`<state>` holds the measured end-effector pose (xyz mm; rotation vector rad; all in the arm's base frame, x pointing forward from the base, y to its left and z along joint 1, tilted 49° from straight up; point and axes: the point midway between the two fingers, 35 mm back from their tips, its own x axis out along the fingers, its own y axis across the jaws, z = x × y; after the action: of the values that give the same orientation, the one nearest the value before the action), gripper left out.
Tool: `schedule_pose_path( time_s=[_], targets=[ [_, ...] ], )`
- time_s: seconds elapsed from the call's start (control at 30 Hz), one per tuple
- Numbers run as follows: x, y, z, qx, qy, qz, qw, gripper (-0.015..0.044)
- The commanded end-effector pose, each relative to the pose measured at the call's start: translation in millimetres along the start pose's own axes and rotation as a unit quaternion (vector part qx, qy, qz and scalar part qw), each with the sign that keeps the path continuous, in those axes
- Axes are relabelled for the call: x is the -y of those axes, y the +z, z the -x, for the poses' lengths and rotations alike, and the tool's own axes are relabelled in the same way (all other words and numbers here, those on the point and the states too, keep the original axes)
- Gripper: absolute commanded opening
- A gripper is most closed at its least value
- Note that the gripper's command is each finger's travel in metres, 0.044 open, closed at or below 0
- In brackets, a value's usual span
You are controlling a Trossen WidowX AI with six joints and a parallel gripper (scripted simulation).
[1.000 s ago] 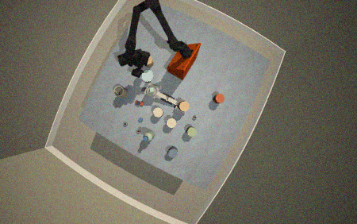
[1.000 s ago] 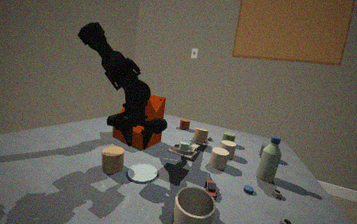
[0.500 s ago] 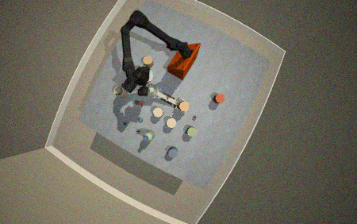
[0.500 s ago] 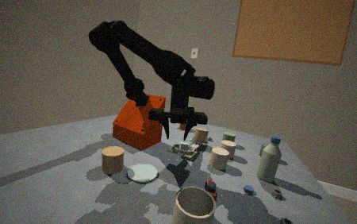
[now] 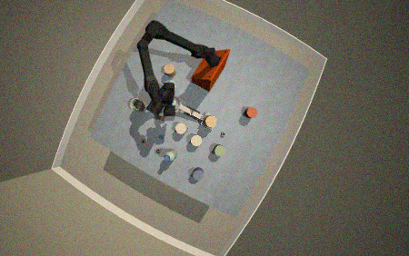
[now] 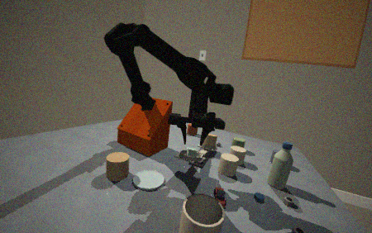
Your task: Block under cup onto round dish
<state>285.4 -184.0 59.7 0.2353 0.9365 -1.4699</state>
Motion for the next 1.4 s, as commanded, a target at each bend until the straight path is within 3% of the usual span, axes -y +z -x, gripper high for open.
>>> schedule_pose_path(
  time_s=[0.0, 0.73, 0.87, 1.07, 1.2, 1.37],
  targets=[
    [-1, -2, -6, 0.001, -0.003, 0.006, 1.000, 0.0260],
    [0, -2, -39, 0.002, -0.004, 0.006, 1.000, 0.0260],
    [0, -2, -39, 0.002, -0.004, 0.006, 1.000, 0.0155],
    [0, -2, -39, 0.002, -0.004, 0.006, 1.000, 0.0115],
    [-2, -2, -30, 0.001, -0.003, 0.006, 1.000, 0.0010],
    [-5, -2, 1, -0.001, -0.001, 0.006, 1.000, 0.0000]
  ],
)
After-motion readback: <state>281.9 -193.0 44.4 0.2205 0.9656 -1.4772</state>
